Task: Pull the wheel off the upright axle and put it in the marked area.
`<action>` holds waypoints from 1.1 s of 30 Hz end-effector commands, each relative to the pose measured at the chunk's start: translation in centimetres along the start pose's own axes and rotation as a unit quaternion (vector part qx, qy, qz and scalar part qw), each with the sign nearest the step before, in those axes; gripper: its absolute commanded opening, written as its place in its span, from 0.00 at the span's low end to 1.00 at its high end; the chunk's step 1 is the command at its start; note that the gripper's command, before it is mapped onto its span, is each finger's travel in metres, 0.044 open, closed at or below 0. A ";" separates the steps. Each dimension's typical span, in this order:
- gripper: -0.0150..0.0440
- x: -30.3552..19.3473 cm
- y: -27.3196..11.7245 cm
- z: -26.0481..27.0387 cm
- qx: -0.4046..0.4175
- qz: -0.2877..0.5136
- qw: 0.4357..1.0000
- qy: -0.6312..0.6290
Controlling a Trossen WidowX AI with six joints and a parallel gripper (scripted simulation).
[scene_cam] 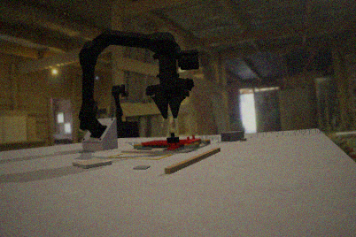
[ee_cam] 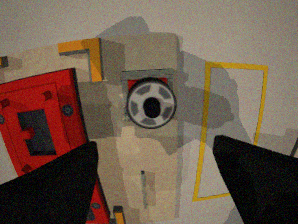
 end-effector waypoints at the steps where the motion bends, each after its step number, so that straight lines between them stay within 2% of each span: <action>1: 0.76 0.3 -0.2 -0.1 -0.001 -0.004 1.000 -0.001; 6: 0.76 0.5 1.3 -0.1 0.000 -0.005 1.000 -0.001; 14: 0.76 0.4 6.8 -0.3 -0.002 -0.005 1.000 0.000; 20: 0.76 0.4 7.3 -0.3 -0.003 -0.004 1.000 0.000; 24: 0.58 0.5 6.9 -0.5 0.000 -0.001 1.000 0.006; 32: 0.49 0.5 6.9 -0.5 0.000 -0.001 1.000 0.006; 33: 0.45 0.5 6.9 -0.5 0.000 -0.001 1.000 0.006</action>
Point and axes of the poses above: the point midway between the two fingers, 35 mm back from their tips, its own y axis out along the fingers, its own z axis across the jaws, x = y × z, the point moved 4 cm from there along -y, back along the fingers, and after that the axes turned 9 degrees about -y, right-handed, at the moved point
